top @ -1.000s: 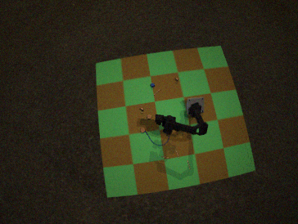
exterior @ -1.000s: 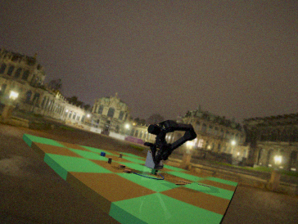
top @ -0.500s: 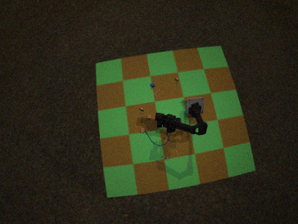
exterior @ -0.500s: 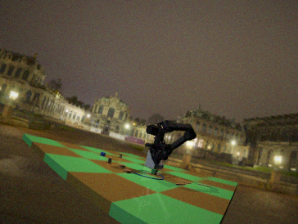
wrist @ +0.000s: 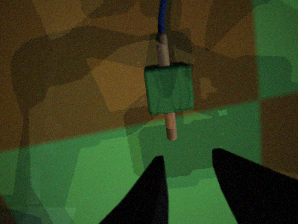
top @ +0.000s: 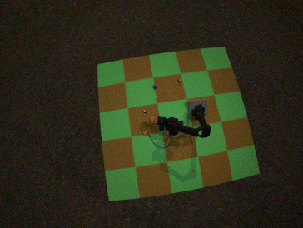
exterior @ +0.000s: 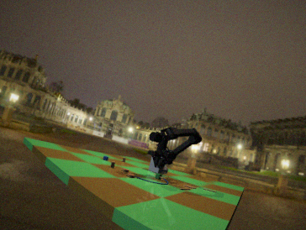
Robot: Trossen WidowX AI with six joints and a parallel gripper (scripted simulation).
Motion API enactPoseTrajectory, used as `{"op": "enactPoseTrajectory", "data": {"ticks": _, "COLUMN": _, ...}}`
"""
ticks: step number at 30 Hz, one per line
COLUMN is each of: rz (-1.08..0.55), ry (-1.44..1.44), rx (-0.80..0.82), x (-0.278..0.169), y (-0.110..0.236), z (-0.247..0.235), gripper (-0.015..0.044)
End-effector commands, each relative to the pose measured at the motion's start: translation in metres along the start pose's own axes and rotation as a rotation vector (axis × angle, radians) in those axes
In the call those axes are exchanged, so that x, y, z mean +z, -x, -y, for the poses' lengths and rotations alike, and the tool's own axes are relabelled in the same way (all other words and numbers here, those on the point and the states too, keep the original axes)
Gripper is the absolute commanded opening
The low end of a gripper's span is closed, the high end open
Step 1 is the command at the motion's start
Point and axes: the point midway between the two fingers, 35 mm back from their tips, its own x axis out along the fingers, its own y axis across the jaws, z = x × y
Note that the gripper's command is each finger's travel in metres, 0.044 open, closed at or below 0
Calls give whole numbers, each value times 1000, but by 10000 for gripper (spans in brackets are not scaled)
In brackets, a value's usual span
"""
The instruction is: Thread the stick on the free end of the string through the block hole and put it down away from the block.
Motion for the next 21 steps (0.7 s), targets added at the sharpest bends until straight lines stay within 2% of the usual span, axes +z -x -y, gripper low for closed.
{"op": "enactPoseTrajectory", "data": {"ticks": 1, "rz": 2, "ry": -6, "rx": 1, "x": 0, "y": -6, "z": 0, "gripper": 124}}
{"op": "enactPoseTrajectory", "data": {"ticks": 21, "rz": 5, "ry": -5, "rx": 1, "x": 1, "y": -38, "z": -1, "gripper": 124}}
